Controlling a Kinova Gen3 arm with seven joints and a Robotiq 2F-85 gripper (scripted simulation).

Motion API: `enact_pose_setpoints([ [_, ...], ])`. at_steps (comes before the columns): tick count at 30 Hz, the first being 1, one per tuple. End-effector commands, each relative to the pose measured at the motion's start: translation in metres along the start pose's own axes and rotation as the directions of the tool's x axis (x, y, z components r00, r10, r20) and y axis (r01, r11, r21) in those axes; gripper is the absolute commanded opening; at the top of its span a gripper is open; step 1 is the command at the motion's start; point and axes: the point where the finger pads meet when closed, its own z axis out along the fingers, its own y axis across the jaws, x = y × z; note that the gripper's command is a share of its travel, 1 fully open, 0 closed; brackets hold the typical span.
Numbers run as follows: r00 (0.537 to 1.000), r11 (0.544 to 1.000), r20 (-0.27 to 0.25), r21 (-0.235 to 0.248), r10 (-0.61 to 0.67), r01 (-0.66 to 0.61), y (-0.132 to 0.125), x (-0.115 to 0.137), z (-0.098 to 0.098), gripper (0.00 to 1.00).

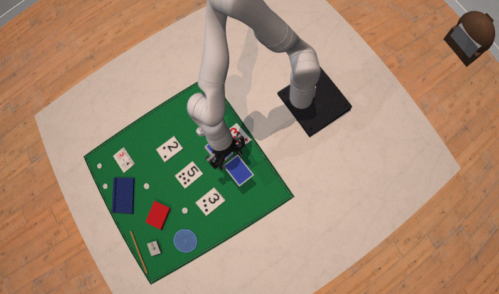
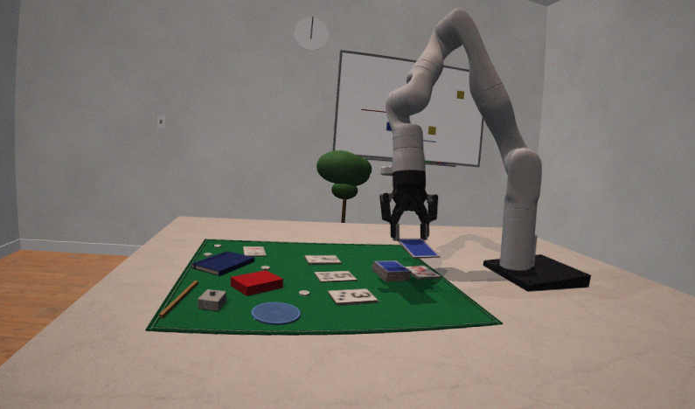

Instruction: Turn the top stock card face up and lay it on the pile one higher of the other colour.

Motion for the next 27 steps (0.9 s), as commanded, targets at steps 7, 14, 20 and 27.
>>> enact_pose_setpoints([
  [7, 0.999, 1.0, -0.05, 0.002, -0.017, 0.017, -0.0001, -0.0067, -0.0006, 0.71],
  [14, 0.994, 1.0, -0.107, 0.006, -0.017, 0.017, -0.0003, -0.0077, -0.0008, 0.71],
  [20, 0.99, 1.0, -0.141, 0.005, -0.017, 0.017, 0.0, -0.0083, -0.0005, 0.71],
  [27, 0.978, 1.0, -0.206, 0.008, -0.016, 0.018, -0.0002, -0.0095, -0.0005, 0.71],
])
